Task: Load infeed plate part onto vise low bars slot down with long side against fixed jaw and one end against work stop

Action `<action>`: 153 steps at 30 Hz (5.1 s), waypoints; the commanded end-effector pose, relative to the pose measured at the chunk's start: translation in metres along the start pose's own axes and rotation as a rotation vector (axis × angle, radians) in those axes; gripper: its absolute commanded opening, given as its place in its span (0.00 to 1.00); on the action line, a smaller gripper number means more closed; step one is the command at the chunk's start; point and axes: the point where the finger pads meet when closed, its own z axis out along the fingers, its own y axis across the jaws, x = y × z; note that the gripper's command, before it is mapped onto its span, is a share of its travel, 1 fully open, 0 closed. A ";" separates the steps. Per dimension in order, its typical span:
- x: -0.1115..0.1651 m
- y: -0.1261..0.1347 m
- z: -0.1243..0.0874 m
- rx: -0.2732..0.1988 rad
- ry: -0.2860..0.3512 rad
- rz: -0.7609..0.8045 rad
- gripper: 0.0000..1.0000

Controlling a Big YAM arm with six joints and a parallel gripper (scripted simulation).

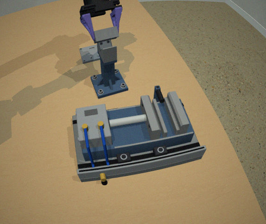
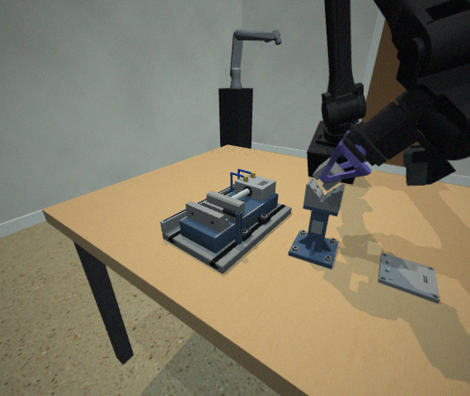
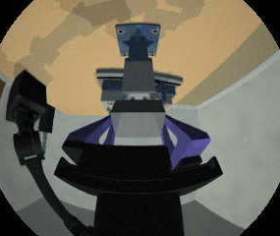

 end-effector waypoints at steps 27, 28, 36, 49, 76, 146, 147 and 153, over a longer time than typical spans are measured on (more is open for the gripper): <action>0.011 -0.009 -0.002 0.020 -0.278 0.015 0.00; 0.011 -0.011 -0.003 0.024 -0.292 0.018 0.00; 0.011 -0.010 -0.003 0.026 -0.368 0.016 0.00; 0.011 -0.008 -0.001 0.026 -0.512 0.010 0.00; 0.010 -0.009 -0.001 0.027 -0.672 0.005 0.00; 0.020 -0.022 -0.013 0.045 -0.704 0.020 0.00; 0.022 -0.024 -0.015 0.048 -0.704 0.022 0.00; 0.026 -0.024 -0.018 0.046 -0.704 0.028 0.00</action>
